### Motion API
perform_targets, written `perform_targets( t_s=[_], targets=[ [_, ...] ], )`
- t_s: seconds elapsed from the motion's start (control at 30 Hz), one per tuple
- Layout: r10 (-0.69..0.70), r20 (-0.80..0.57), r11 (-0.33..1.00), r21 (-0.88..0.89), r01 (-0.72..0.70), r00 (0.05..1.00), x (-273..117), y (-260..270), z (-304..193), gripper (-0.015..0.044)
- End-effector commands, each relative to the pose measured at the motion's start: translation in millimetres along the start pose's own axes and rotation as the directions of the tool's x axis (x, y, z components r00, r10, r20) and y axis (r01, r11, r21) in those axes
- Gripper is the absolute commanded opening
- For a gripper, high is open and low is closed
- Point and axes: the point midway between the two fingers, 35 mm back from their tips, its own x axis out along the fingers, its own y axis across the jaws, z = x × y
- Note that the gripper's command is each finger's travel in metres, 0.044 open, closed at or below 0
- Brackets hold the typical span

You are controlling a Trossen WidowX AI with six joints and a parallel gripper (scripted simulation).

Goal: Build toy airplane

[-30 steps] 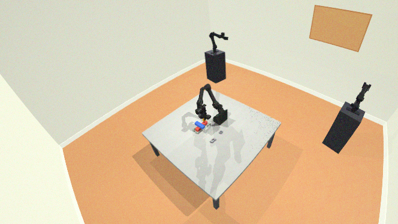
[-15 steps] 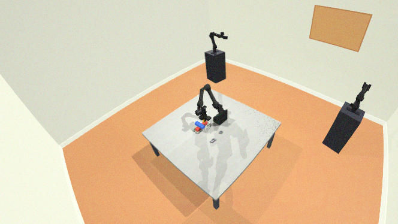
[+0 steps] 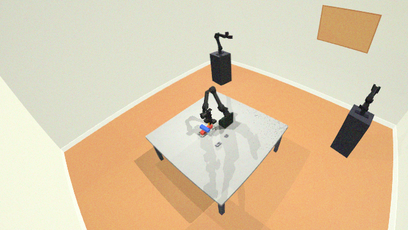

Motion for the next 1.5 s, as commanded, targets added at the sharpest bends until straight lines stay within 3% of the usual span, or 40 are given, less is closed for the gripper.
perform_targets(
  t_s=[0.0, 0.17, 0.43, 0.63, 0.7, 1.47],
  targets=[
    [0.000, 0.000, 1.000, 0.002, 0.000, 1.000, -0.2, -0.1, 0.1, 0.0131],
    [0.000, 0.000, 1.000, 0.002, 0.000, 1.000, -0.2, -0.1, 0.1, 0.0260],
    [0.001, 0.000, 1.000, 0.002, -0.001, 1.000, -2.5, 0.1, 0.6, 0.0260],
    [0.001, 0.000, 1.000, -0.004, -0.001, 1.000, -80.8, 2.1, 2.1, 0.0260],
    [-0.003, -0.001, 1.000, -0.005, 0.003, 1.000, -91.3, 1.3, 0.3, 0.0260],
    [-0.003, 0.000, 1.000, -0.005, 0.003, 1.000, -91.3, 1.1, 3.8, 0.0260]
  ],
)
